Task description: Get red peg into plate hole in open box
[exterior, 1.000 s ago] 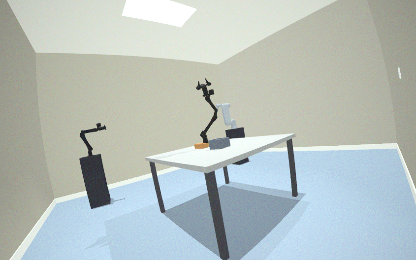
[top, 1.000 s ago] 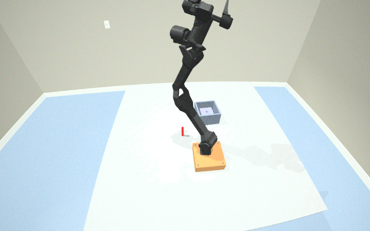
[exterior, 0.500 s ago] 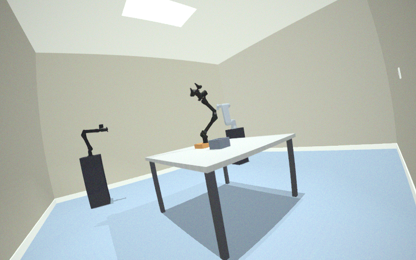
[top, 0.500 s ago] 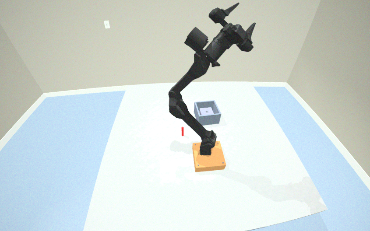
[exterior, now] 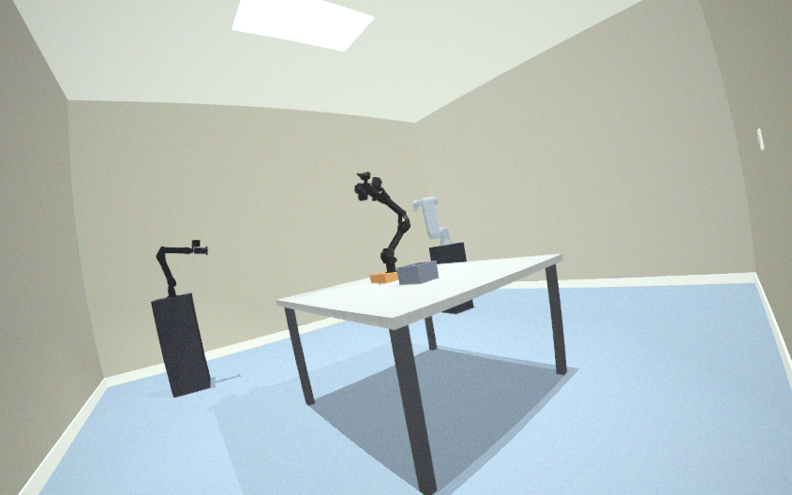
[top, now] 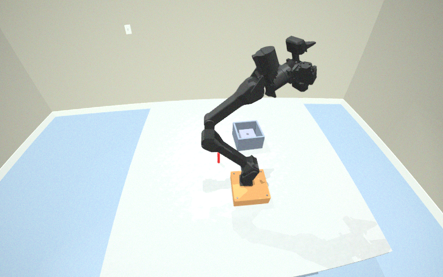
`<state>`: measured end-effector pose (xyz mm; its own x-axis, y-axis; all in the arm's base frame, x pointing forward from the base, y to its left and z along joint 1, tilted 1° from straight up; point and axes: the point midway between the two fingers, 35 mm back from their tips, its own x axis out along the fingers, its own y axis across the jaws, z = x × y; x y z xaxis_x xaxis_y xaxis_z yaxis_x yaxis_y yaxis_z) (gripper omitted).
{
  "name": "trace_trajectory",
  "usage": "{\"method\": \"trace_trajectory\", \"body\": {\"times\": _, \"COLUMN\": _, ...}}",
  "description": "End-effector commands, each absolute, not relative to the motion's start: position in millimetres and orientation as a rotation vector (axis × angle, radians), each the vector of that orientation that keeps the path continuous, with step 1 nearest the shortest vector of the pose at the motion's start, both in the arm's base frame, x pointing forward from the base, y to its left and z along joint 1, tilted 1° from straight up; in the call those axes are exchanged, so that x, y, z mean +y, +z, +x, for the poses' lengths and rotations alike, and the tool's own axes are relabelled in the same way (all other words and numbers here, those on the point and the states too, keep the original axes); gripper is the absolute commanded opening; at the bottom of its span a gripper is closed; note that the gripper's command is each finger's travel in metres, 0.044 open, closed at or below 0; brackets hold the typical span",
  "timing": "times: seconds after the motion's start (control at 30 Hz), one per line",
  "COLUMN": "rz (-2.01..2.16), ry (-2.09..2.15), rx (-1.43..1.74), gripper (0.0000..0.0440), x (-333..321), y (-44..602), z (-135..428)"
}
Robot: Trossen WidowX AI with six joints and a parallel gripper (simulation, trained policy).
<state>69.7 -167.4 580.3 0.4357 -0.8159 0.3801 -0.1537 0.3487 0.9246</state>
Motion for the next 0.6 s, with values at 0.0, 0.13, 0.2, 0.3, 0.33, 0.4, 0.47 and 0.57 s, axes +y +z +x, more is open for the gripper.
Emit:
{"method": "trace_trajectory", "body": {"times": 0.0, "rz": 1.29, "ry": -0.61, "rx": -0.965, "gripper": 0.044, "x": -184.3, "y": 541.3, "z": 86.3}}
{"method": "trace_trajectory", "body": {"times": 0.13, "rz": 1.4, "ry": -0.653, "rx": -0.858, "gripper": 0.044, "x": -191.5, "y": 506.7, "z": 104.1}}
{"method": "trace_trajectory", "body": {"times": 0.2, "rz": 1.45, "ry": -0.674, "rx": -0.798, "gripper": 0.044, "x": -192.7, "y": 489.4, "z": 113.5}}
{"method": "trace_trajectory", "body": {"times": 0.3, "rz": 1.517, "ry": -0.704, "rx": -0.702, "gripper": 0.044, "x": -191.8, "y": 463.8, "z": 127.6}}
{"method": "trace_trajectory", "body": {"times": 0.33, "rz": 1.537, "ry": -0.714, "rx": -0.668, "gripper": 0.044, "x": -190.8, "y": 455.4, "z": 132.2}}
{"method": "trace_trajectory", "body": {"times": 0.4, "rz": 1.575, "ry": -0.732, "rx": -0.599, "gripper": 0.044, "x": -187.7, "y": 438.8, "z": 141.4}}
{"method": "trace_trajectory", "body": {"times": 0.47, "rz": 1.608, "ry": -0.75, "rx": -0.527, "gripper": 0.044, "x": -183.3, "y": 422.6, "z": 150.2}}
{"method": "trace_trajectory", "body": {"times": 0.57, "rz": 1.649, "ry": -0.774, "rx": -0.414, "gripper": 0.044, "x": -174.5, "y": 399.0, "z": 162.7}}
